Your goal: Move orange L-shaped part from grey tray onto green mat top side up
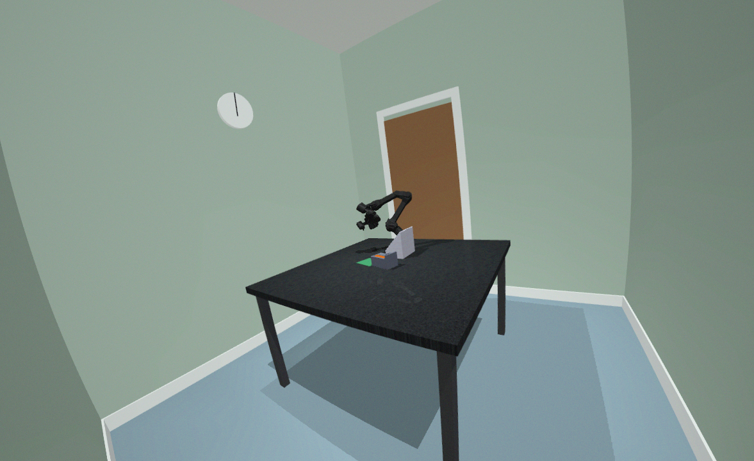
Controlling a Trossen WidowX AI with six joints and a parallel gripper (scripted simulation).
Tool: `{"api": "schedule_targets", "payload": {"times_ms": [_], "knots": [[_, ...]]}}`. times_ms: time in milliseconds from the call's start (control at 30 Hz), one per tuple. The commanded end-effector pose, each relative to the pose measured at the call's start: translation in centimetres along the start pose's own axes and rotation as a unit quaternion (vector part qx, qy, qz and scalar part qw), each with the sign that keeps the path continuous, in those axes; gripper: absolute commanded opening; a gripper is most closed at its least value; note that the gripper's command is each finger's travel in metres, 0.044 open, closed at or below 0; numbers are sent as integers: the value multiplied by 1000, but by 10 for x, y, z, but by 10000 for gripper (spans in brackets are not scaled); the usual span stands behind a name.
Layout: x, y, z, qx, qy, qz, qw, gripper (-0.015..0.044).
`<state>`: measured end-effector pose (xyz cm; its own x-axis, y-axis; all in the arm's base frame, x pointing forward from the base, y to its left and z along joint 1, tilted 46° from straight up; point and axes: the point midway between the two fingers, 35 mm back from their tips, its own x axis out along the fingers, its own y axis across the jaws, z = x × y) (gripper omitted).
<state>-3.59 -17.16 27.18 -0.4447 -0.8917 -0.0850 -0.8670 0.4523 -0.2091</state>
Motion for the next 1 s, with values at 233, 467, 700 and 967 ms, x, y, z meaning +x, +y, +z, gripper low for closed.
{"api": "schedule_targets", "payload": {"times_ms": [233, 467, 700, 967], "knots": [[-4, -60, 22, 99, -81, -79, 989, 190], [-33, -129, 60, 231, -219, -130, 939, 180], [-60, -161, 89, 281, -293, -123, 906, 180], [-103, -191, 129, 324, -381, -94, 861, 180]]}}
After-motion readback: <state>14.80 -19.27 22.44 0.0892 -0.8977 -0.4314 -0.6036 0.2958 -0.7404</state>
